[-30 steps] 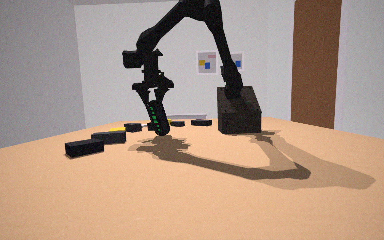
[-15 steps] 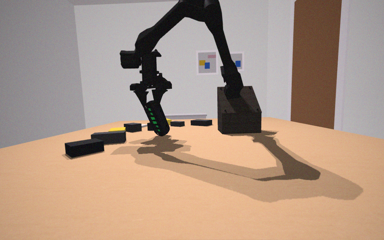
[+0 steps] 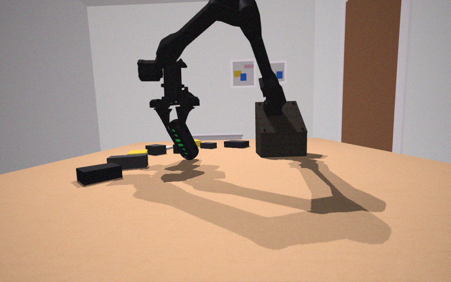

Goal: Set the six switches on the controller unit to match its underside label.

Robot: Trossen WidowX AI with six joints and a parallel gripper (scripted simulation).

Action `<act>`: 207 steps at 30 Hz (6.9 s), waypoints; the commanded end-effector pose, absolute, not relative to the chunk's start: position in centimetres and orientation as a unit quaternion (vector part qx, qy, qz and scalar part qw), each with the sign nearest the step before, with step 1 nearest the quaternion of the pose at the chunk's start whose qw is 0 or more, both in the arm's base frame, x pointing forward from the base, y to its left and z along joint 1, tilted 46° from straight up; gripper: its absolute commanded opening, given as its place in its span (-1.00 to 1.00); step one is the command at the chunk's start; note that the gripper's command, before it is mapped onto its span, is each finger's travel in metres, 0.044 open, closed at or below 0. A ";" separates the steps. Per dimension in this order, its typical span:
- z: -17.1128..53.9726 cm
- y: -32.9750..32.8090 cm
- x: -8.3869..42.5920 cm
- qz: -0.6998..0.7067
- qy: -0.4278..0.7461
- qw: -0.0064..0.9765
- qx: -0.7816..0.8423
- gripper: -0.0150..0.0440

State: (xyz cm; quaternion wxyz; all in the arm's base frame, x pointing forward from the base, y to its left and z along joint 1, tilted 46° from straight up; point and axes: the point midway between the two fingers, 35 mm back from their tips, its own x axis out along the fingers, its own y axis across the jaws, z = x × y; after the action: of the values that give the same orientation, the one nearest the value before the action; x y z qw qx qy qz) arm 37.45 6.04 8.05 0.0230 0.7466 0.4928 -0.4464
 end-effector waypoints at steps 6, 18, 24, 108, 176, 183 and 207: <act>8.0 7.0 37.8 -0.449 0.497 0.021 0.743 0.65; 8.1 7.7 38.4 -0.449 0.497 0.021 0.743 0.65; 8.2 8.1 38.6 -0.449 0.497 0.021 0.743 0.65; 7.2 13.9 41.8 -0.447 0.497 0.020 0.743 0.65; 5.2 13.8 40.7 -0.444 0.502 0.021 0.742 1.00; 4.7 11.1 38.4 -0.444 0.502 0.020 0.742 1.00; 4.7 10.8 38.7 -0.336 0.594 0.164 0.712 0.29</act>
State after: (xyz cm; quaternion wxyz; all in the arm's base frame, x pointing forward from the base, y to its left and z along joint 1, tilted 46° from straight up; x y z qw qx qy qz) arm 38.24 10.96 4.48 0.1071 0.7253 0.5600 -0.3858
